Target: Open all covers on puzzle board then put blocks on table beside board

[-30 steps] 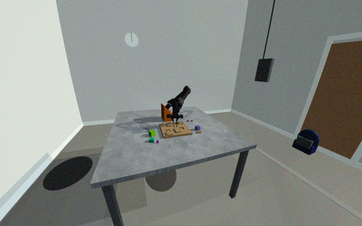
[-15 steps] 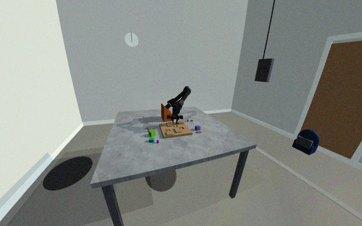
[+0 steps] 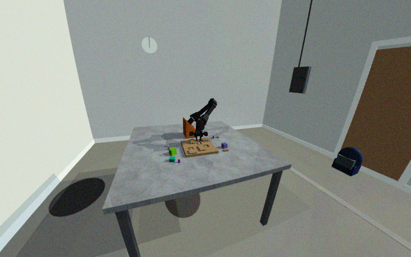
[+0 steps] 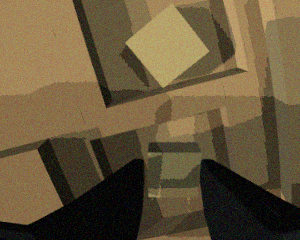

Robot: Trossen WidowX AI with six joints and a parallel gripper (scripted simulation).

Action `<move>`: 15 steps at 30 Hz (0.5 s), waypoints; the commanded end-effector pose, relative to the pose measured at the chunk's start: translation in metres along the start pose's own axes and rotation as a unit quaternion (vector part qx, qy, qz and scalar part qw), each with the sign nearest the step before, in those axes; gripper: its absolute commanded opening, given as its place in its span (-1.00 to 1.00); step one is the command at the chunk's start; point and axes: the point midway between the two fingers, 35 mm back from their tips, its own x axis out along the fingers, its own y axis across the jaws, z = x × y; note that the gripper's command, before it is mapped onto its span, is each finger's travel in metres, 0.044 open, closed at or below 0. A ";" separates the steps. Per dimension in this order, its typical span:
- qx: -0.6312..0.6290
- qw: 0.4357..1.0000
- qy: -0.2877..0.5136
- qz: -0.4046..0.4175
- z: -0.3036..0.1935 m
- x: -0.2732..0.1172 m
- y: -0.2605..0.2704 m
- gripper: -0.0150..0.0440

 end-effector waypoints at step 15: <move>0.000 1.000 0.000 0.000 0.001 -0.009 0.000 -0.22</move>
